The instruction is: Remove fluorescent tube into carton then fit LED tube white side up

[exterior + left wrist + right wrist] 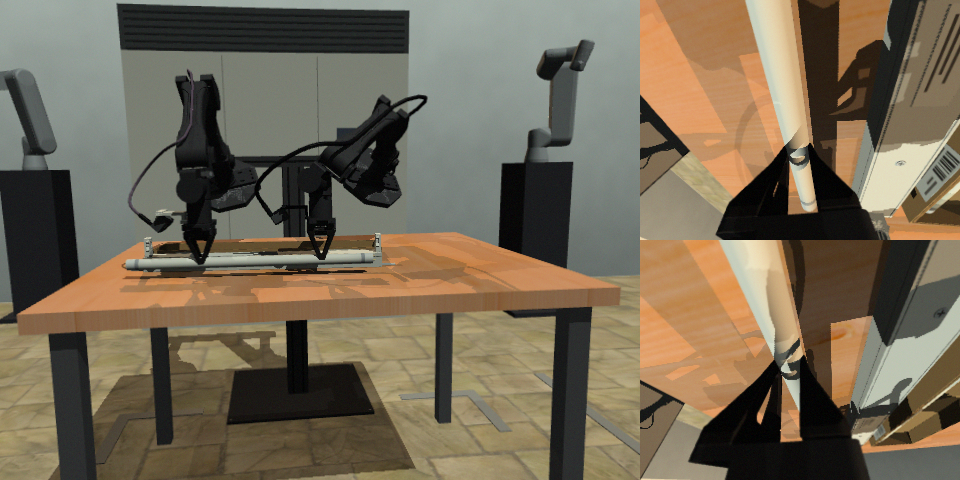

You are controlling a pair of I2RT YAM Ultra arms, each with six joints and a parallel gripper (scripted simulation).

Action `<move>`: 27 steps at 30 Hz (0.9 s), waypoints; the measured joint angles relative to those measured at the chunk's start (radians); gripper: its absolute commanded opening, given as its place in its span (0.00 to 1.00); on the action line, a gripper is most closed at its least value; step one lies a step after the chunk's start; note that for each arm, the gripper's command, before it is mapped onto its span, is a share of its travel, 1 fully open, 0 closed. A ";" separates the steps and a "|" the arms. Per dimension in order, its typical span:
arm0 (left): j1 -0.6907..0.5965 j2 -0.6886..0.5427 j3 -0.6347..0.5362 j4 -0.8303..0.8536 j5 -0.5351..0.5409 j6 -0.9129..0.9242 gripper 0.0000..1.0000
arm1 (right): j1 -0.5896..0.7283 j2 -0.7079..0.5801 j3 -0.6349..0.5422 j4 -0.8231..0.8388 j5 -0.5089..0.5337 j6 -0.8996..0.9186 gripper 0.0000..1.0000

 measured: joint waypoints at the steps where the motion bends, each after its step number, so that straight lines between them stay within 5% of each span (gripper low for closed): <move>1: 0.002 0.005 0.012 -0.014 0.003 -0.004 0.11 | 0.000 0.005 0.009 -0.010 -0.001 0.000 0.11; 27: 0.012 0.157 0.365 -0.349 0.048 -0.085 0.11 | 0.000 0.115 0.231 -0.236 0.001 0.006 0.11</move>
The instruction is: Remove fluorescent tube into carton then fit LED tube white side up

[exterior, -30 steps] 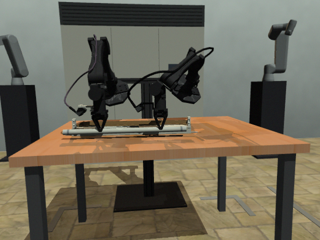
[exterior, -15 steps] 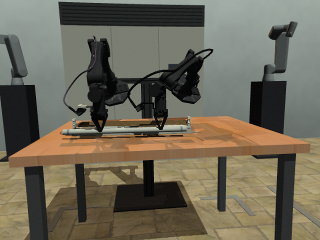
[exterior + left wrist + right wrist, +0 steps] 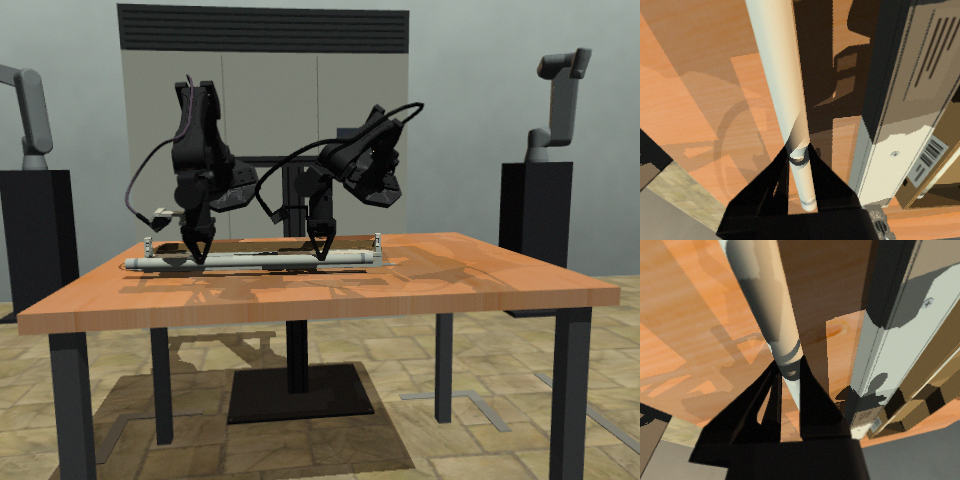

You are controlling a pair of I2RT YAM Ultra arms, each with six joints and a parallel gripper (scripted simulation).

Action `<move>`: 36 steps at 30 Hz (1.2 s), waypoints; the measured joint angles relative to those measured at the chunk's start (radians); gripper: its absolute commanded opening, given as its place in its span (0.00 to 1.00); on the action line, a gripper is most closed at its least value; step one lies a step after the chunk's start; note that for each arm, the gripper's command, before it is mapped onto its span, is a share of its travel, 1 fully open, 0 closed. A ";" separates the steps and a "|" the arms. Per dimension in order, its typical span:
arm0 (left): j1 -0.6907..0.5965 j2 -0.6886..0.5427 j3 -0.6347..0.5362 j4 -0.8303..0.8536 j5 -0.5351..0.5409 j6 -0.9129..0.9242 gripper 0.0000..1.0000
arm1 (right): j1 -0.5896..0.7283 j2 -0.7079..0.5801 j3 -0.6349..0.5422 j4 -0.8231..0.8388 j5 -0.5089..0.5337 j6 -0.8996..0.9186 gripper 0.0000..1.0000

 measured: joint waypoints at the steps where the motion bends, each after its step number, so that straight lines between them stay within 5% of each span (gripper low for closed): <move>1: 0.000 0.005 0.013 -0.011 0.002 -0.002 0.11 | 0.000 0.004 0.007 -0.007 0.000 0.000 0.11; 36: 0.013 0.064 0.110 -0.074 0.016 -0.008 0.11 | -0.003 0.049 0.037 -0.017 -0.007 0.000 0.11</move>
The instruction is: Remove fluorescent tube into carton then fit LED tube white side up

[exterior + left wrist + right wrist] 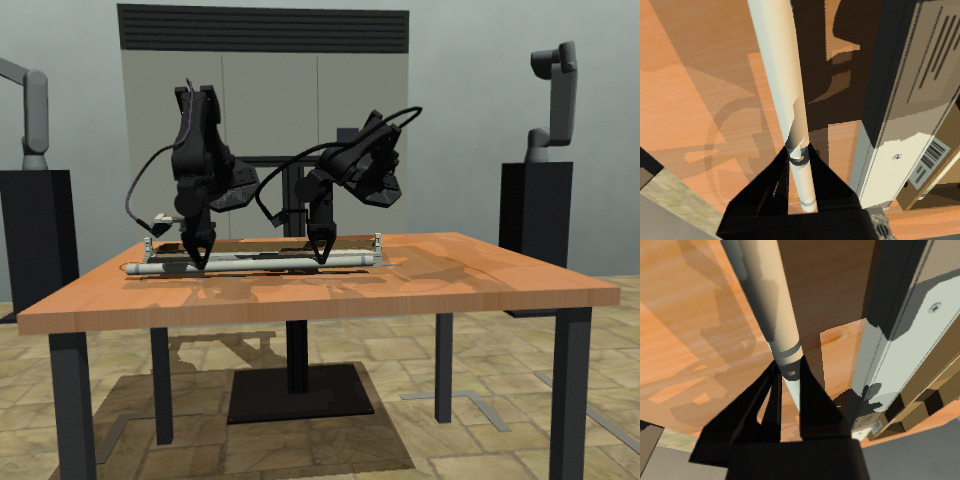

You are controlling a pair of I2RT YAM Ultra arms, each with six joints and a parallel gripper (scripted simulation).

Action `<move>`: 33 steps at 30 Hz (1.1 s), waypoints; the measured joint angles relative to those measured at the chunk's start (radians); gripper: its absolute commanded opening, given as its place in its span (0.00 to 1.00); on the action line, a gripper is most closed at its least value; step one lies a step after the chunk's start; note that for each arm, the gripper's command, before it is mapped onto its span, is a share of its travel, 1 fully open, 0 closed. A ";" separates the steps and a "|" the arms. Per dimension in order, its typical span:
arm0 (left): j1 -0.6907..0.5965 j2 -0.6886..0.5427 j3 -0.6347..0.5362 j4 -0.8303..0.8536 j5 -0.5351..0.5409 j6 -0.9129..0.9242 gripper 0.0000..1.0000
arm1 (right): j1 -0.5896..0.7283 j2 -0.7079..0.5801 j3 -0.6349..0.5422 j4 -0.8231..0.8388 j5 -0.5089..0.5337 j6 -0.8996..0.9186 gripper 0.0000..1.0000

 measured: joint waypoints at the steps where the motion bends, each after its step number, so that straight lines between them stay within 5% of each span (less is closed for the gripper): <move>1: 0.000 0.001 0.000 0.003 0.000 0.000 0.11 | 0.000 0.000 0.002 0.002 0.000 0.000 0.11; 25: 0.018 0.022 -0.013 0.047 0.004 0.019 0.11 | -0.003 0.029 0.001 0.027 -0.002 -0.003 0.11; 26: 0.018 0.022 -0.014 0.047 0.004 0.019 0.49 | -0.003 0.030 0.001 0.027 -0.002 -0.003 0.11; 33: 0.017 0.021 -0.013 0.047 0.007 0.018 0.49 | -0.003 0.030 0.001 0.027 -0.004 -0.003 0.11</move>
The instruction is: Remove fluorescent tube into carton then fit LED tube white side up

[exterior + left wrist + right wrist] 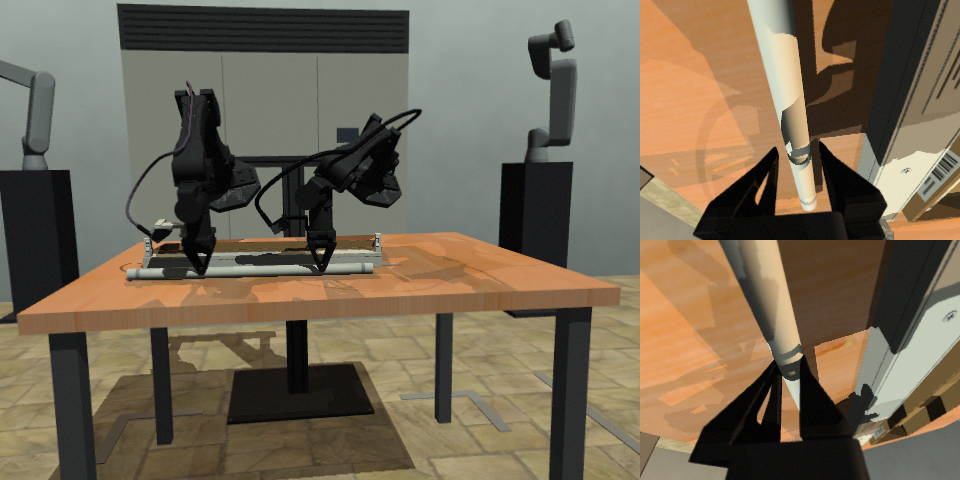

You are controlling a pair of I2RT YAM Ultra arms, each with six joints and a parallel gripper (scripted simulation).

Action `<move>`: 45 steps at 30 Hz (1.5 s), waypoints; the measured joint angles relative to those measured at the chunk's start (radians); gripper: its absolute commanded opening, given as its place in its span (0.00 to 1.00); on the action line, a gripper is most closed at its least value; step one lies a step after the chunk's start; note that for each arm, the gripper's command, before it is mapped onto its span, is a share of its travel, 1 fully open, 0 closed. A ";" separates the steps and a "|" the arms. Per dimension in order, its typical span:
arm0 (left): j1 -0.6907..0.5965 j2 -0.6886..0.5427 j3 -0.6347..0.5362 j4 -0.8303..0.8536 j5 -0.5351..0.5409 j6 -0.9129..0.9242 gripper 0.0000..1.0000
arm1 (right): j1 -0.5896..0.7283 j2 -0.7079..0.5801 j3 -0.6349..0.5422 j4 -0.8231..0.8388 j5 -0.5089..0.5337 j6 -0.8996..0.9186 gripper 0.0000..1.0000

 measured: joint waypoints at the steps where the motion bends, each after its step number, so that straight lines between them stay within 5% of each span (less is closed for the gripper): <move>1: 0.000 0.000 0.000 0.000 0.000 0.000 0.49 | 0.000 0.000 0.000 0.000 0.000 0.000 0.11; 45: -0.068 -0.062 0.036 -0.143 -0.024 -0.070 0.49 | 0.000 0.000 0.000 0.000 0.000 0.000 0.11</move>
